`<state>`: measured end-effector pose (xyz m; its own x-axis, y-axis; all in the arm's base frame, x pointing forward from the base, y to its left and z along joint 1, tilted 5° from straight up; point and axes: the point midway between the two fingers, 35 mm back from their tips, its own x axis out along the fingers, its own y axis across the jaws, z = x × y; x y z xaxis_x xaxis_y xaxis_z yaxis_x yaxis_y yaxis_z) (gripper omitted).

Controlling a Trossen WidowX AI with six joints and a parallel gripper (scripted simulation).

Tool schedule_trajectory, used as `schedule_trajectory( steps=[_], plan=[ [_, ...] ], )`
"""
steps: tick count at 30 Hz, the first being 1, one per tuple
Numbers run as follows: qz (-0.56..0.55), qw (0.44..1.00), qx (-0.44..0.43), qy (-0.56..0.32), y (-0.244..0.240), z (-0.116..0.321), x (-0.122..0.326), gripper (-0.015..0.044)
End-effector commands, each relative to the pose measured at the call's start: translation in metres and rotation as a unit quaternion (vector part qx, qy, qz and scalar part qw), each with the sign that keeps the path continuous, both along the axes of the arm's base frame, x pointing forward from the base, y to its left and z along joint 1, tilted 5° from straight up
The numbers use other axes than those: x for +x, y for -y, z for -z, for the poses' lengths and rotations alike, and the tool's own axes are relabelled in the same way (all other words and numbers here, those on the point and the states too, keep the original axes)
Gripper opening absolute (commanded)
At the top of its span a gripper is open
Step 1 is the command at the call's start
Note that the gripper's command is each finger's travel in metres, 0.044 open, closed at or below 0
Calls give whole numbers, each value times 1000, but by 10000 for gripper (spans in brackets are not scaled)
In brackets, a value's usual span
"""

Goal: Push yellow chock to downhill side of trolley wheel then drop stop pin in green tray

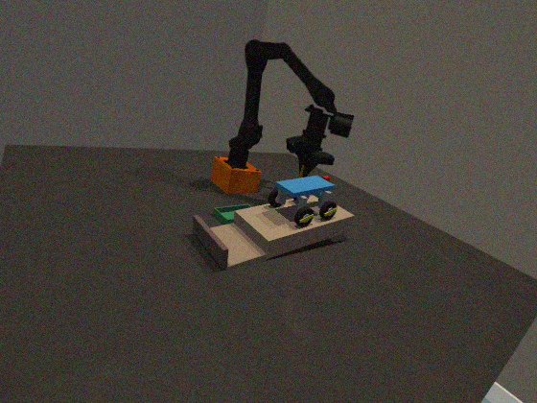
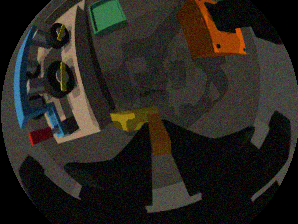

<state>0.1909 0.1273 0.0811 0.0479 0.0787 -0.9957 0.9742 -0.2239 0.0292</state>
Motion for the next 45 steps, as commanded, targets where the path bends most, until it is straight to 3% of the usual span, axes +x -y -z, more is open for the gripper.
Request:
schedule_trajectory(
  steps=[1,17,24,45],
  plan=[
    [-3,1000,4,3,1,-15,0,0],
    [-3,1000,4,3,2,-62,-1,0],
    [-5,1000,3,3,2,-64,-2,0],
    [-346,938,-13,31,2,-64,-1,0]
  ],
)
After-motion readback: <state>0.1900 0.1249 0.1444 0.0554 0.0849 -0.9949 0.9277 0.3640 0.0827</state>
